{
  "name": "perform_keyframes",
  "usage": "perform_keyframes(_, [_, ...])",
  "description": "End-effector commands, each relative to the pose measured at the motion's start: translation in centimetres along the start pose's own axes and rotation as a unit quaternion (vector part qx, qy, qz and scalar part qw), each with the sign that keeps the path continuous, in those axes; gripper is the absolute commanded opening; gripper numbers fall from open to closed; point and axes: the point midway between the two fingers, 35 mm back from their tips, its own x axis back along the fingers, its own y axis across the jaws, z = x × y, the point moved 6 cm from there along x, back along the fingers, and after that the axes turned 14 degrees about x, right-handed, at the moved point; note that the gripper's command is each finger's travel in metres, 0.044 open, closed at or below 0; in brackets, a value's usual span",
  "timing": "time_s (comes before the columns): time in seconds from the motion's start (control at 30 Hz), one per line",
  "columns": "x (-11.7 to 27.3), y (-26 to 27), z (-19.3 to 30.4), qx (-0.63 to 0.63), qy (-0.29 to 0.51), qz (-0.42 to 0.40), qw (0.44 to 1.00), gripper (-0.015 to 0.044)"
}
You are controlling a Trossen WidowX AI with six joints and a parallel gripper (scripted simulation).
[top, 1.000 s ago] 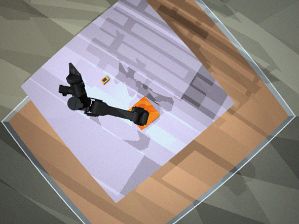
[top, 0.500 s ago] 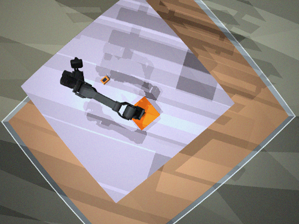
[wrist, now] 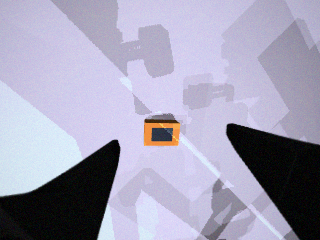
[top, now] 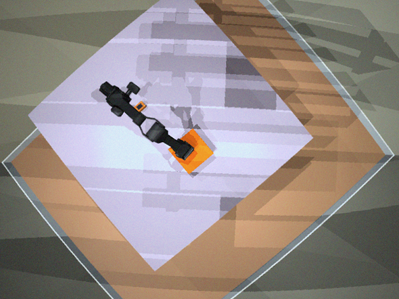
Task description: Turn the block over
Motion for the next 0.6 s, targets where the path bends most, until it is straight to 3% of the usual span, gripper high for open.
perform_keyframes(0.0, [-3.9,0.2,2.3,-0.106,0.083,-0.078,0.988,0.0440])
perform_keyframes(0.33, [-3.9,-0.6,3.1,-0.106,0.083,-0.078,0.988,0.0440])
perform_keyframes(0.47, [-7.1,0.0,3.5,-0.106,0.084,-0.078,0.988,0.0440])
perform_keyframes(0.57, [-7.3,0.1,3.6,-0.106,0.084,-0.078,0.988,0.0440])
